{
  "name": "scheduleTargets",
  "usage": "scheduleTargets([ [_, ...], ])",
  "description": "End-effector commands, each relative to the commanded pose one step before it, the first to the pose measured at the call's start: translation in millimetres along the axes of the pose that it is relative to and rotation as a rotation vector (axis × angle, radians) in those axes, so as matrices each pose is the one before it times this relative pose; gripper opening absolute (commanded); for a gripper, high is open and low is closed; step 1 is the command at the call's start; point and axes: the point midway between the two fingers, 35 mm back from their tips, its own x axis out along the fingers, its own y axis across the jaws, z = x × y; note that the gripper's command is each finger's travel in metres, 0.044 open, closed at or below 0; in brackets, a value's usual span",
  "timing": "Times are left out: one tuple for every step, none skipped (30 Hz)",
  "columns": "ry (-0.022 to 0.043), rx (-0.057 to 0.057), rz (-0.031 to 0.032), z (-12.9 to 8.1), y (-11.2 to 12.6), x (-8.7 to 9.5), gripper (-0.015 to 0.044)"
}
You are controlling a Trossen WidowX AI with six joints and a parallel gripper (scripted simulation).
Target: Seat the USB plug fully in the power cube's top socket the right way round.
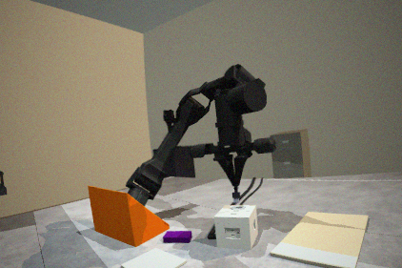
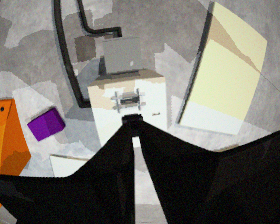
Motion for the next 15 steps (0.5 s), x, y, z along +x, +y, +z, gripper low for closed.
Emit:
scheduleTargets([
  [-0.00239, 0.0048, -0.00226, 0.83, -0.21, 0.91, 0.0],
  [-0.00001, -0.0002, 0.0, 0.13, 0.01, 0.12, 0.0],
  [-0.00001, -0.0002, 0.0, 0.13, 0.01, 0.12, 0.0],
  [-0.00001, -0.0002, 0.0, 0.13, 0.01, 0.12, 0.0],
  [-0.00001, -0.0002, 0.0, 0.13, 0.01, 0.12, 0.0],
  [-0.00001, -0.0002, 0.0, 0.13, 0.01, 0.12, 0.0],
  [-0.00001, -0.0002, 0.0, 0.13, 0.01, 0.12, 0.0],
  [-0.00001, -0.0002, 0.0, 0.13, 0.01, 0.12, 0.0],
  [-0.00001, -0.0002, 0.0, 0.13, 0.01, 0.12, 0.0],
  [-0.00001, -0.0002, 0.0, 0.13, 0.01, 0.12, 0.0],
  [-0.00001, -0.0002, 0.0, 0.13, 0.01, 0.12, 0.0],
  [-0.00001, -0.0002, 0.0, 0.13, 0.01, 0.12, 0.0],
  [-0.00001, -0.0002, 0.0, 0.13, 0.01, 0.12, 0.0],
  [-0.00001, -0.0002, 0.0, 0.13, 0.01, 0.12, 0.0],
  [-0.00001, -0.0002, 0.0, 0.13, 0.01, 0.12, 0.0],
])
